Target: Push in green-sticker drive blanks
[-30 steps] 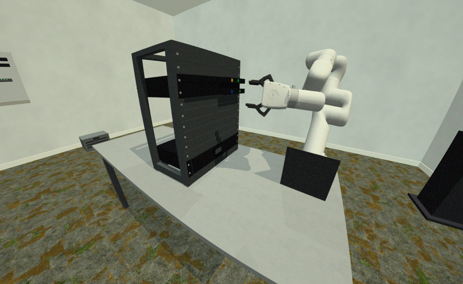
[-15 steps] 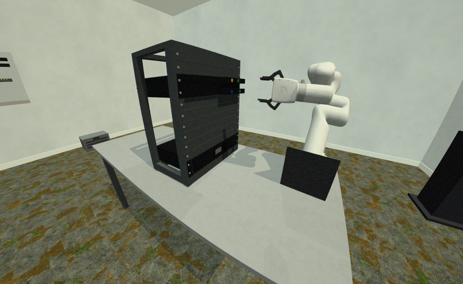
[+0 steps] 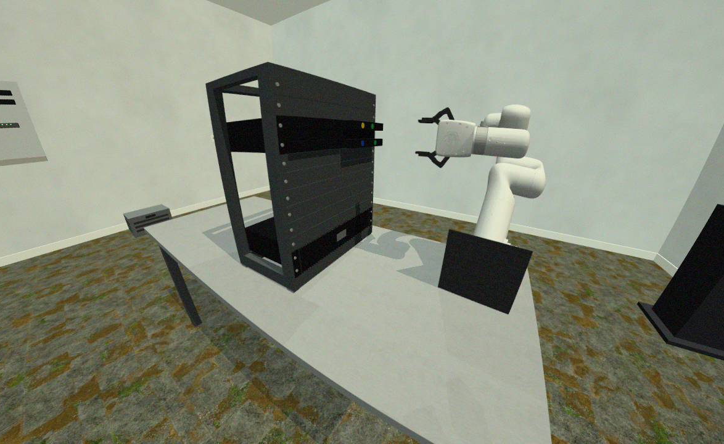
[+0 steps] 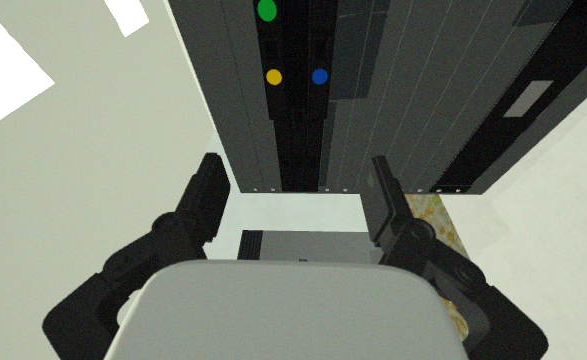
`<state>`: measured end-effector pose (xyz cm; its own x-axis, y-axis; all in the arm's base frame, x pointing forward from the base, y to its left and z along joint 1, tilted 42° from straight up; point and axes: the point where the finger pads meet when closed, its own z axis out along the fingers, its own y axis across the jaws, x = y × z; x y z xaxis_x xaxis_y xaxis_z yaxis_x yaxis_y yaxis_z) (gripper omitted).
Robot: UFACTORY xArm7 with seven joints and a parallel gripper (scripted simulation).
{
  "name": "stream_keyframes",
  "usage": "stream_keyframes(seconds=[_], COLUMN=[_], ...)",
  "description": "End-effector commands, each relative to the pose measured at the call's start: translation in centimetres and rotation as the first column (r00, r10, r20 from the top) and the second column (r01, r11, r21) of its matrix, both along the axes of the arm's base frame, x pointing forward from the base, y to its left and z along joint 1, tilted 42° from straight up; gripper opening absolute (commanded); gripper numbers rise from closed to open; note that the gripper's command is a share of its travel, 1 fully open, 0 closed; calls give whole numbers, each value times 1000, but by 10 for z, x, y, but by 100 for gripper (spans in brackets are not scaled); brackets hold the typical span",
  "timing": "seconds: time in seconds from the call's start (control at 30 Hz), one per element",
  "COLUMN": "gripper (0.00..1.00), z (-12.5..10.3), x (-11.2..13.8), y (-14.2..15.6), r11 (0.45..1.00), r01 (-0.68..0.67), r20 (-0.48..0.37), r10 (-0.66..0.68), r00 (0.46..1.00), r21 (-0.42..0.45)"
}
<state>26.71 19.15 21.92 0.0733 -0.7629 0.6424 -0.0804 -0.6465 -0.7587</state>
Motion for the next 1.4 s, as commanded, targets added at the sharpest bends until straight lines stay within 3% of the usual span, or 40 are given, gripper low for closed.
stream_keyframes(seconds=[0.0,1.37], gripper=[100,100], z=[9,19], x=[-4,-8], y=[-5,-15], r11=[1000,999], r01=[11,33], r20=[8,24], r10=[-11,-32], r00=[1000,999], r21=[-12,-35])
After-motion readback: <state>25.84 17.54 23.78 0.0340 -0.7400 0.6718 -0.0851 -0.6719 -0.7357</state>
